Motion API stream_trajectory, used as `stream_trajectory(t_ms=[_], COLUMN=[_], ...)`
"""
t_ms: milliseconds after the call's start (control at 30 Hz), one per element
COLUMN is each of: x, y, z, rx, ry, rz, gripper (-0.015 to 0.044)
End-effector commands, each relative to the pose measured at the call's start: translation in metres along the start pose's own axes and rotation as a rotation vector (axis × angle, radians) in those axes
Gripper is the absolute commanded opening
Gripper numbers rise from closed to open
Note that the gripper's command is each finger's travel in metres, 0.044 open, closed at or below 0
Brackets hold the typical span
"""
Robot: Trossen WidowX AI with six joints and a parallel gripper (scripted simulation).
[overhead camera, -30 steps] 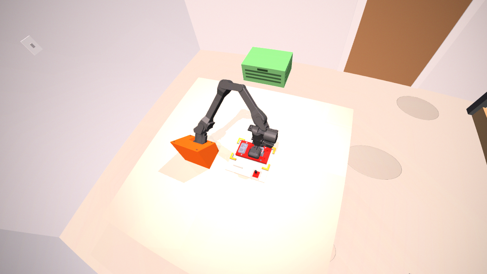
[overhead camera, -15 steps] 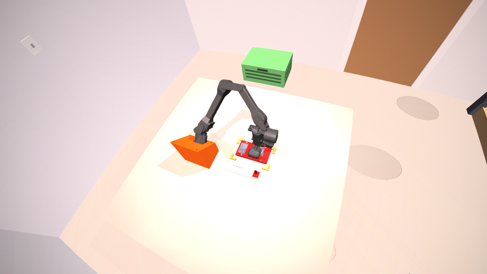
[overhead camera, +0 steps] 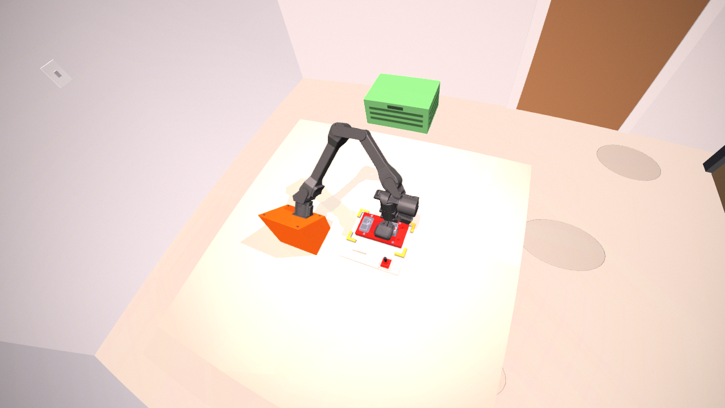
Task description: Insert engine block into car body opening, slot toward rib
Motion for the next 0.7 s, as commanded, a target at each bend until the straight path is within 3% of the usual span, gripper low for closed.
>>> stream_trajectory(t_ms=[0,667], x=[0.0000,0.0000], y=[0.0000,0.0001], z=[0.0009,0.0039], rx=[-0.003,-0.003], ry=[0.000,0.000], rz=[0.004,0.009], gripper=[0.0158,0.0158])
Point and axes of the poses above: the point midway between the two fingers, 35 mm back from their tips, its own z axis out along the fingers, its own y axis across the jaws, x = y × z, the point moved 5 cm from there along -z, back along the fingers, and after that the axes turned 10 degrees about z, right-handed, at the moved point
